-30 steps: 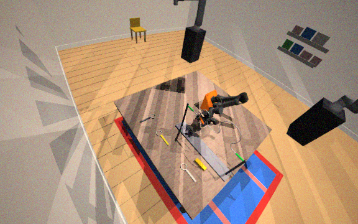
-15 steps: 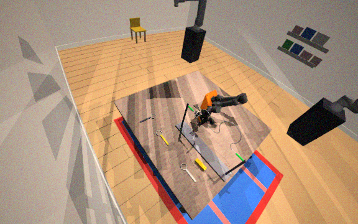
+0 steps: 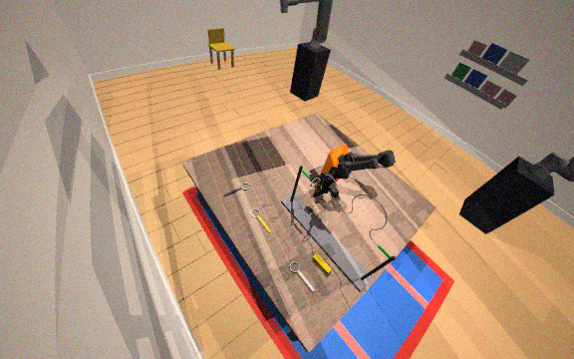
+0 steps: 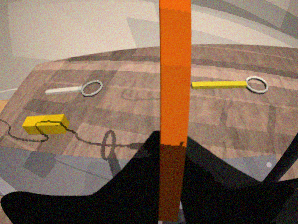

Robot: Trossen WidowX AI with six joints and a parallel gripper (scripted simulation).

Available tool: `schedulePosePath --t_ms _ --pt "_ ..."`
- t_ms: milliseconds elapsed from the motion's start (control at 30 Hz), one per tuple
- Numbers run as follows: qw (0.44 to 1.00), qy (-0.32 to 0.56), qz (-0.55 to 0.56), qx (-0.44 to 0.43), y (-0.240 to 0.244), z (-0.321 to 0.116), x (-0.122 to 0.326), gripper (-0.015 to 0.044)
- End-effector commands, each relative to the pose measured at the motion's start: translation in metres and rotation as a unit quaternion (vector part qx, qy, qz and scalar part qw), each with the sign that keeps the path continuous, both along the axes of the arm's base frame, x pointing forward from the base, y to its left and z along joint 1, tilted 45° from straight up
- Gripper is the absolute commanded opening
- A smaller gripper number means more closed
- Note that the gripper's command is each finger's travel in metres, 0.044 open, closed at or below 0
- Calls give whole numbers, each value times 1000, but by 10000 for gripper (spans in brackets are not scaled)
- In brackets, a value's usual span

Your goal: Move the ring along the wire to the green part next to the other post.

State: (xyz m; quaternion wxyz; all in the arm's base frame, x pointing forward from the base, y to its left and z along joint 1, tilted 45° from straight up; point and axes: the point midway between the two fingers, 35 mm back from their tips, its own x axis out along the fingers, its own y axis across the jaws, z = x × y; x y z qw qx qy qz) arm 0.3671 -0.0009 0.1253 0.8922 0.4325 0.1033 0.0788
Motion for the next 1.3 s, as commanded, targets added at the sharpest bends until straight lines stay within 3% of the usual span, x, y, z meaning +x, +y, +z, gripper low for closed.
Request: schedulePosePath --t_ms 0,1267 --pt "1000 7 0 -18 -5 -9 -1 -150" --pt "999 10 -3 -42 -36 -40 -5 -150"
